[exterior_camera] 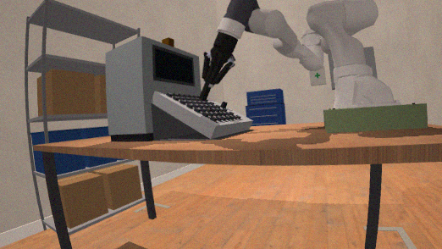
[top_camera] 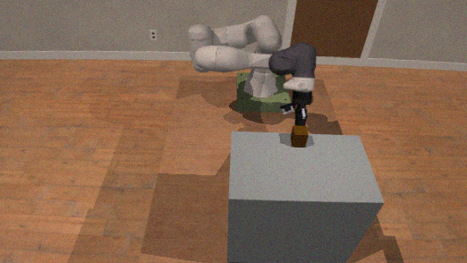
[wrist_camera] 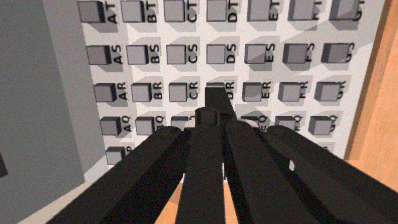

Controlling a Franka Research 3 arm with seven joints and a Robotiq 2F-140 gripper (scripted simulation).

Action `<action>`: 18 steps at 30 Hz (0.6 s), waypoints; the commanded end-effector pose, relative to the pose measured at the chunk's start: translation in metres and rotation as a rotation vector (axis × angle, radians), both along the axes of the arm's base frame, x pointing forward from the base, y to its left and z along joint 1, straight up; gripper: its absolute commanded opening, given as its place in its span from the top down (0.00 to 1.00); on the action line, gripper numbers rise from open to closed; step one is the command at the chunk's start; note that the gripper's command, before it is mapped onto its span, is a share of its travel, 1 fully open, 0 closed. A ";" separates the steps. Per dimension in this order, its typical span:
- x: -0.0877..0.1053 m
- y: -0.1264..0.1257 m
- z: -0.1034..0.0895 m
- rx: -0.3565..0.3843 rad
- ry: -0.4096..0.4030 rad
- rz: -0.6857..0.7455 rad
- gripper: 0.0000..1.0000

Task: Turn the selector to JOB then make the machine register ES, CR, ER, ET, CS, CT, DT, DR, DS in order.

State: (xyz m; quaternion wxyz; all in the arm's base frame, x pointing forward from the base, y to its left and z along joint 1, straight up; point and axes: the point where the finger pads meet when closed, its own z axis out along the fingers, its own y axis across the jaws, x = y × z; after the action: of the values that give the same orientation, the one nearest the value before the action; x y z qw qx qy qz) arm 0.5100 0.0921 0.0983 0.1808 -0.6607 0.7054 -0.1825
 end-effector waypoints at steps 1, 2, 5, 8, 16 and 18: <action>-0.004 -0.002 0.003 -0.007 0.005 -0.002 0.90; -0.004 -0.002 0.004 -0.007 0.005 -0.002 0.90; -0.005 -0.002 0.006 -0.007 0.005 -0.002 0.90; -0.006 -0.002 0.007 -0.007 0.005 -0.002 0.90; -0.006 -0.002 0.007 -0.007 0.005 -0.002 0.90; -0.006 -0.002 0.007 -0.007 0.005 -0.002 0.90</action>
State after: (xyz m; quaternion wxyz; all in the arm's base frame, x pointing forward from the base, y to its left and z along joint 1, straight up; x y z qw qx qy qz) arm 0.5046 0.0915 0.1054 0.1785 -0.6614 0.7053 -0.1821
